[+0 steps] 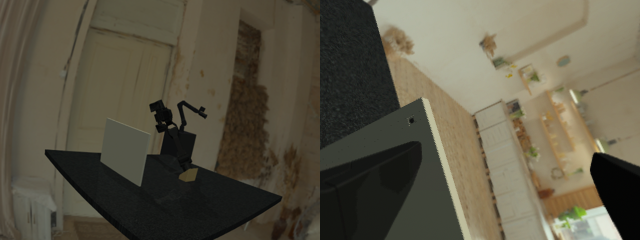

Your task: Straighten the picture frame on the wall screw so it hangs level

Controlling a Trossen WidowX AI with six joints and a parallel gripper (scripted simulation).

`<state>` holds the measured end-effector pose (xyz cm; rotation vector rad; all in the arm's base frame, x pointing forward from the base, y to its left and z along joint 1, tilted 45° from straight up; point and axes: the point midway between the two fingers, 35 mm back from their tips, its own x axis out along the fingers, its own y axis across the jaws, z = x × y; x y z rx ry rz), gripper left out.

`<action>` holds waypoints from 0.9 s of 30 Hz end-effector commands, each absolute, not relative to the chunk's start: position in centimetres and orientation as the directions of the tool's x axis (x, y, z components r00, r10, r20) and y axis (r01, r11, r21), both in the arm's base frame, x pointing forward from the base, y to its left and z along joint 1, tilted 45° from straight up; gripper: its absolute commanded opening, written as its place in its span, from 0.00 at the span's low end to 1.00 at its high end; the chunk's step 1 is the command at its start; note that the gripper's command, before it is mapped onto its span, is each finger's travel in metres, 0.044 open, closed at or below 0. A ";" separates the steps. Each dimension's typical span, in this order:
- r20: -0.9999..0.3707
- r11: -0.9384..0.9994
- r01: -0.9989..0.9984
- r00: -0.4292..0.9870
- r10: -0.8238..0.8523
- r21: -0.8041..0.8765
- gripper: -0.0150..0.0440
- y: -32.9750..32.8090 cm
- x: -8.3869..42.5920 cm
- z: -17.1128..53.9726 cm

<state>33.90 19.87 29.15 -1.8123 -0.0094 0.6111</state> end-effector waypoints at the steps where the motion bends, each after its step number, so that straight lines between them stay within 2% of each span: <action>1: -0.398 -0.318 -0.301 0.865 0.306 -0.899 0.89 19.7 33.9 29.2; 3: -0.382 -0.174 -0.344 0.875 0.298 -0.923 0.80 18.1 33.6 29.7; 5: -0.358 0.049 -0.387 0.889 0.285 -0.921 0.71 15.9 33.0 30.2; 8: -0.320 0.374 -0.401 0.910 0.262 -0.836 0.69 12.8 31.9 30.9; 12: -0.266 0.732 -0.345 0.937 0.228 -0.588 0.69 9.1 30.0 31.5; 15: -0.223 0.907 -0.266 0.954 0.199 -0.327 0.69 6.7 28.4 31.7; 21: -0.151 0.979 -0.123 0.978 0.148 0.162 0.69 3.6 25.6 31.5; 27: -0.082 0.821 -0.033 0.992 0.096 0.570 0.69 1.5 23.1 30.9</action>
